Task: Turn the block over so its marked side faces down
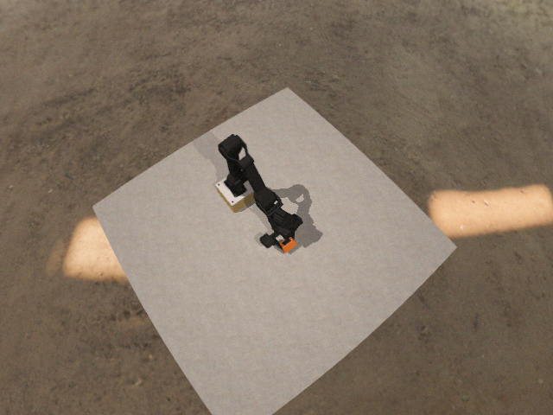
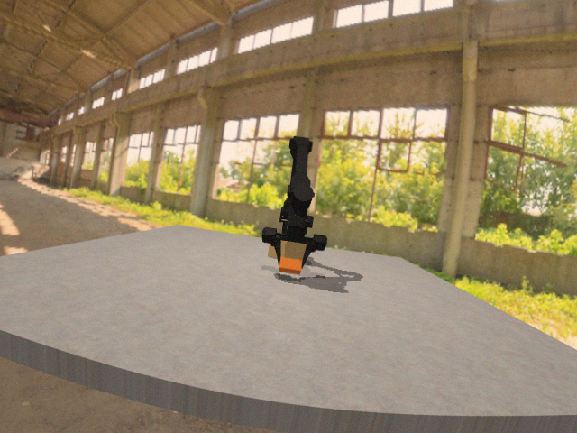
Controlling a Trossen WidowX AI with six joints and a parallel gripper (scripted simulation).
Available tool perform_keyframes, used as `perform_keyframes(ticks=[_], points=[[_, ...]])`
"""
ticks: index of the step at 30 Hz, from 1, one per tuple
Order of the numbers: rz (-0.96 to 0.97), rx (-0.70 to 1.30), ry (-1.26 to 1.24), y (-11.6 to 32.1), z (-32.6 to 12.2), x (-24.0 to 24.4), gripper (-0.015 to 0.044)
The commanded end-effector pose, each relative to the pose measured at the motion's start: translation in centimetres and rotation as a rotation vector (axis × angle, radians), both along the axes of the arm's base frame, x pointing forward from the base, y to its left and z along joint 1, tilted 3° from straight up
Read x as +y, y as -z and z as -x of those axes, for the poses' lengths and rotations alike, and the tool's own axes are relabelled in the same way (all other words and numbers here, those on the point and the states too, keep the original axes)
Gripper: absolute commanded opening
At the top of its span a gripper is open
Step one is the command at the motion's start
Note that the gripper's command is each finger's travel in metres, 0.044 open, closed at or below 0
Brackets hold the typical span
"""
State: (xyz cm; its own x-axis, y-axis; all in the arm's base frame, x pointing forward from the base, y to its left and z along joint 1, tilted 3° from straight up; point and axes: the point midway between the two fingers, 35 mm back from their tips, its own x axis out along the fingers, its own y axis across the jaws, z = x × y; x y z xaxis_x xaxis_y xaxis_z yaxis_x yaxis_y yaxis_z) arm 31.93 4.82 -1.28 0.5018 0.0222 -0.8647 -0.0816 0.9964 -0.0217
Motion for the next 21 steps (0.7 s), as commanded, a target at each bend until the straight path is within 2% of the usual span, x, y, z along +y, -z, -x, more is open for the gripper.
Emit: perform_keyframes(ticks=[1,21], points=[[0.003,-0.027,-0.003,-0.1,-0.3,0.0,0.0],[-0.019,-0.272,-0.007,3.4,-1.7,0.2,0.0]])
